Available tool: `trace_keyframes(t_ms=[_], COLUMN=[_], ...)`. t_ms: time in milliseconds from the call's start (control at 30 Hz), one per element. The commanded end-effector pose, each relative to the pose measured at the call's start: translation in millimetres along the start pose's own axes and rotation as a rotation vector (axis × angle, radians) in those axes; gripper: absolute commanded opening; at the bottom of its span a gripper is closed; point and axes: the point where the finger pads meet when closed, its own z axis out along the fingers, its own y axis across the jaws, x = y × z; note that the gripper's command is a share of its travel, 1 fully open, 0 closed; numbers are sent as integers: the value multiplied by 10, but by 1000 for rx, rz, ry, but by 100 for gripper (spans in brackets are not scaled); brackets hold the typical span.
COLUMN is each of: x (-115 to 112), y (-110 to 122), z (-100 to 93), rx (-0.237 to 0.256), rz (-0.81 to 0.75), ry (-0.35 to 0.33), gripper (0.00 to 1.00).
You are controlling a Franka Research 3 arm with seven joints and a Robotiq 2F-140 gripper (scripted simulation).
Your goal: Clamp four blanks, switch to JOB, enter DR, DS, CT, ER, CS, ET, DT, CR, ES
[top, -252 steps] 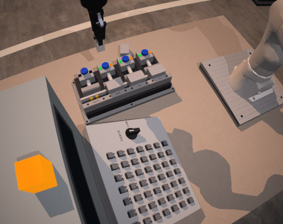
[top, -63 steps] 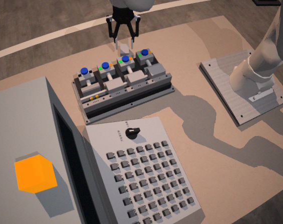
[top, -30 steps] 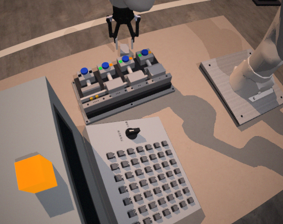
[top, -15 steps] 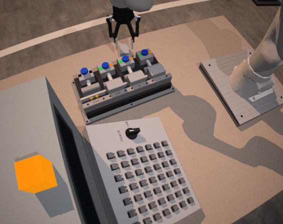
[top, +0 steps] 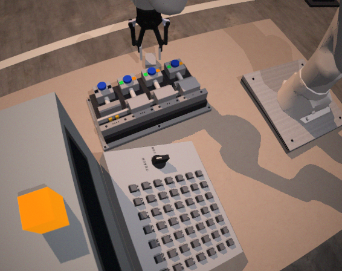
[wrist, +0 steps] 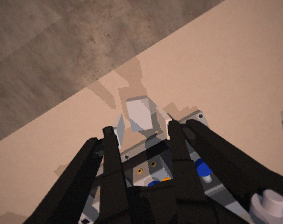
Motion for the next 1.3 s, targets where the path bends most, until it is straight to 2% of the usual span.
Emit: trace_keyframes(t_ms=[0,1267], x=[2,2], y=[6,7], z=[25,167], rx=[-1,-1], rz=[1,1], ry=[2,2], gripper=[40,40])
